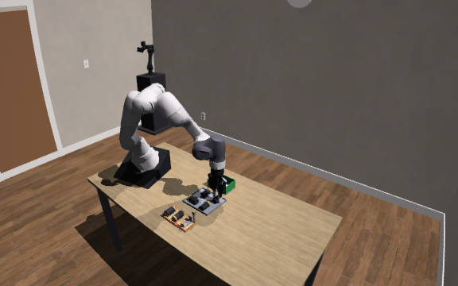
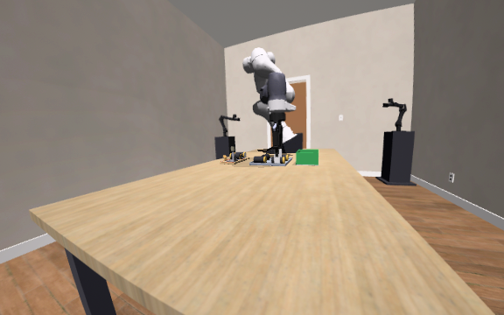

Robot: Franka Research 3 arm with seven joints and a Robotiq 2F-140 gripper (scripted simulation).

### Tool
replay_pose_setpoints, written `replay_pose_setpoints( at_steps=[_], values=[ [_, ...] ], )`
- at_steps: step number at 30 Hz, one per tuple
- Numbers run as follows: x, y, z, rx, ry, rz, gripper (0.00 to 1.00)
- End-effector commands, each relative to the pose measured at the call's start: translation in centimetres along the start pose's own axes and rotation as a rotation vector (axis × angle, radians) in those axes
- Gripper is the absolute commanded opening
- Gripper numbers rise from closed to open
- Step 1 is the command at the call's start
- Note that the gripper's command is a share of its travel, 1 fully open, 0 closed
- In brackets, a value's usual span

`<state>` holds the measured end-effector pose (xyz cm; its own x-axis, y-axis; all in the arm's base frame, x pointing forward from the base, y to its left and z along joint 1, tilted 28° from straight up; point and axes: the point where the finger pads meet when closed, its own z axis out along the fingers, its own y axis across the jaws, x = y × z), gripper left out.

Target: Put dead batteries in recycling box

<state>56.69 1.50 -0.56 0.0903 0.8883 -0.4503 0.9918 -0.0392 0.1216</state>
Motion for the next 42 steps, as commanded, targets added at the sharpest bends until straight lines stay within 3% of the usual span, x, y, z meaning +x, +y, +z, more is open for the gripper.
replay_pose_setpoints(
  at_steps=[1,13,22,24,27,29,37,42],
  values=[
    [0.1,0.1,-0.1,-0.003,0.003,-0.004,0.16],
    [0.1,0.1,-4.3,-0.003,0.003,-0.004,0.16],
    [0.1,0.1,-4.6,-0.003,0.003,-0.004,0.16],
    [0.1,0.1,-5.9,-0.003,0.003,-0.004,0.16],
    [0.1,0.1,-10.1,-0.003,0.003,-0.004,0.16],
    [0.1,0.1,-11.6,-0.003,0.003,-0.004,0.16],
    [-0.1,0.1,-11.6,-0.003,0.003,-0.004,0.16],
    [-2.4,0.1,-11.6,-0.003,0.003,-0.004,0.16]
  ],
)
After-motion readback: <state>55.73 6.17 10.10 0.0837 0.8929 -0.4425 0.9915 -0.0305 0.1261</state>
